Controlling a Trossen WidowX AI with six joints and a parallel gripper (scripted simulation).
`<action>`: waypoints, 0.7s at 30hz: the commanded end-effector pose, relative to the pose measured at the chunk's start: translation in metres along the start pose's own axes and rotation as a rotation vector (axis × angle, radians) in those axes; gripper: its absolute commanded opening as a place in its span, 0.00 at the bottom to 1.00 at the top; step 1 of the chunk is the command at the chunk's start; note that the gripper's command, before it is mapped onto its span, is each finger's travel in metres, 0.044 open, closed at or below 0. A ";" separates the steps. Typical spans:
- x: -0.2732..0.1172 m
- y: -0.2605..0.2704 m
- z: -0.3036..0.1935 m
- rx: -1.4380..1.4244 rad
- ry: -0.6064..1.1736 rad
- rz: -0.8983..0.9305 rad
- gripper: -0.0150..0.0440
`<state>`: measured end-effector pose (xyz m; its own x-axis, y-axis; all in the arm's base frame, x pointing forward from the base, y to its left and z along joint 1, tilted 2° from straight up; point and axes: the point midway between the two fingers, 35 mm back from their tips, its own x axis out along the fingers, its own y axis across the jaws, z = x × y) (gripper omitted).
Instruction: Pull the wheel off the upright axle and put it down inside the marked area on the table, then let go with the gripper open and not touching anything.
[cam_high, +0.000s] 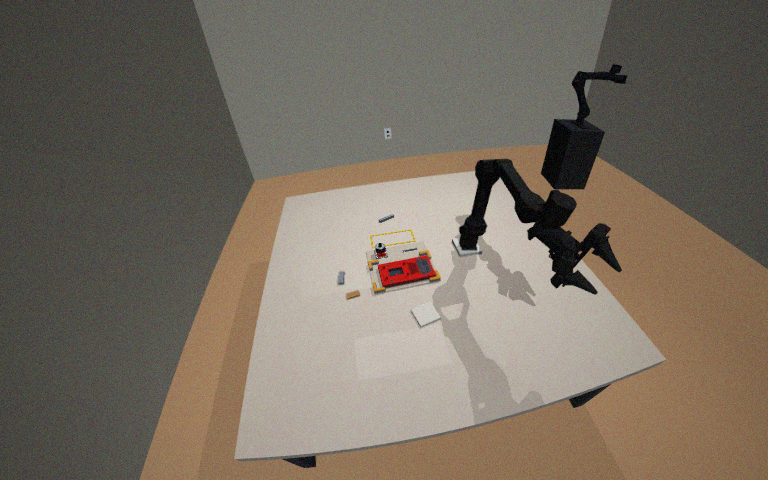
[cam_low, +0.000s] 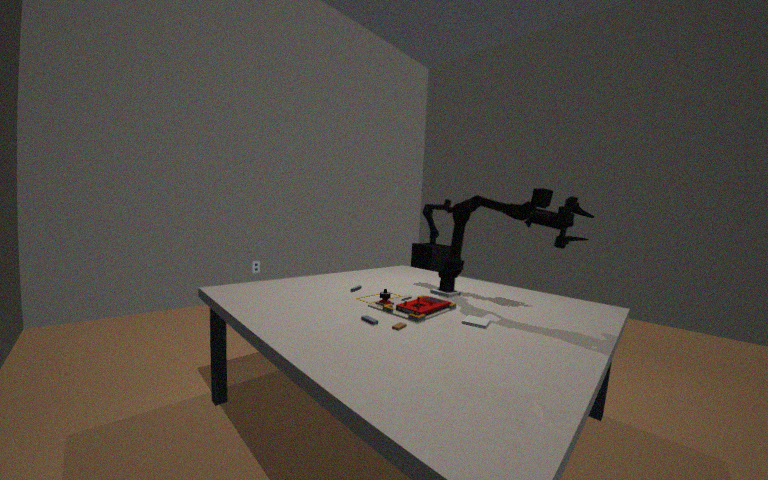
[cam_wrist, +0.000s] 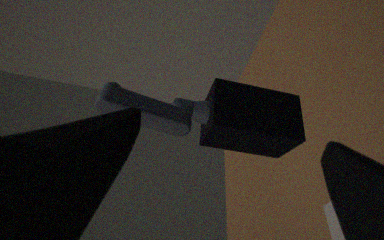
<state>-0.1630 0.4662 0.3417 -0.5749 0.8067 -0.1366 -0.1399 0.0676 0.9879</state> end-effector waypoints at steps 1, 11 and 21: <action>0.000 0.000 0.001 0.001 -0.002 -0.001 0.89; -0.032 -0.036 0.092 0.079 -0.217 -0.124 0.76; -0.103 -0.092 0.192 0.244 -0.492 -0.286 0.76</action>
<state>0.0271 0.4932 0.2875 -0.1746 0.9151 -0.3636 -0.0560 0.3594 0.9315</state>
